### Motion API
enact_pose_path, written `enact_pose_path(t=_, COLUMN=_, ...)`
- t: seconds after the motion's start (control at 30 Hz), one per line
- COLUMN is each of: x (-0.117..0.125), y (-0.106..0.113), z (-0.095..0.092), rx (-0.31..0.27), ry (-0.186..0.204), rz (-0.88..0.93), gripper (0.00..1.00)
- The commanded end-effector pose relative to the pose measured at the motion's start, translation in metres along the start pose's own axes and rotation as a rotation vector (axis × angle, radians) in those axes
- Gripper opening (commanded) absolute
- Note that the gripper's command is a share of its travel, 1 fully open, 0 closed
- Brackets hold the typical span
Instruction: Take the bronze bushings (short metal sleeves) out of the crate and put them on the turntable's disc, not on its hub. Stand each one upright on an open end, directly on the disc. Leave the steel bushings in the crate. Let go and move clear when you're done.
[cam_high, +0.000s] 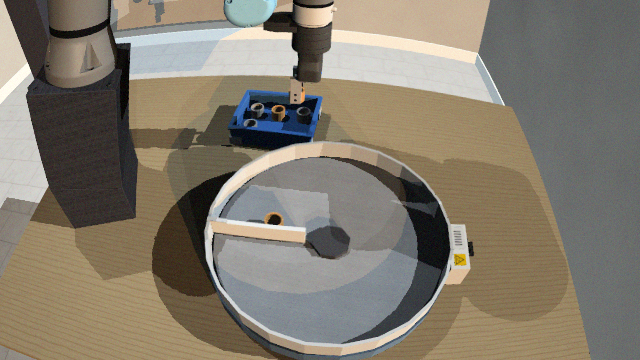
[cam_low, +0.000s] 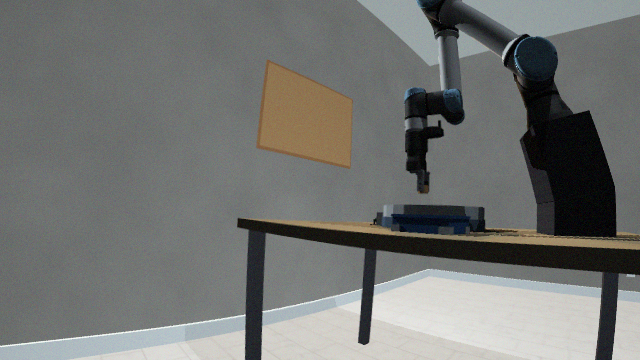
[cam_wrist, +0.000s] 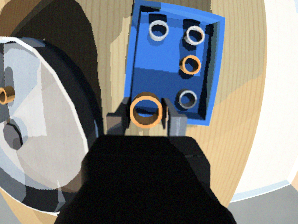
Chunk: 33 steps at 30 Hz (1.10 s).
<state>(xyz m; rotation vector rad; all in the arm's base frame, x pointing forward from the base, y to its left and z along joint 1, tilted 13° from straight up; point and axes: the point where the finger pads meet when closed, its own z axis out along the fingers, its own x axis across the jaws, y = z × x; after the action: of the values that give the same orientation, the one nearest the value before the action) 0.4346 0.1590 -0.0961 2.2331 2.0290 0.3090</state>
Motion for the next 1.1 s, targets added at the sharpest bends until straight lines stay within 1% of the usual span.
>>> enact_pose_path(t=0.0, x=-0.007, y=0.000, z=0.000, rx=-0.001, ry=0.000, rz=0.000, gripper=0.00)
enact_pose_path(t=0.3, x=-0.030, y=0.000, z=0.000, rx=-0.001, ry=0.000, rz=0.000, gripper=0.00)
enact_pose_path(t=0.4, x=-0.033, y=0.000, z=0.000, rx=-0.001, ry=0.000, rz=0.000, gripper=0.00)
enact_pose_path(t=0.63, x=-0.060, y=0.000, z=0.000, rx=-0.001, ry=0.000, rz=0.000, gripper=0.00)
enact_pose_path(t=0.87, x=-0.093, y=0.000, z=0.000, rx=-0.001, ry=0.000, rz=0.000, gripper=0.00)
enact_pose_path(t=0.93, x=-0.093, y=0.000, z=0.000, rx=-0.001, ry=0.000, rz=0.000, gripper=0.00)
enact_pose_path(t=1.07, x=-0.114, y=0.000, z=0.000, rx=-0.001, ry=0.000, rz=0.000, gripper=0.00)
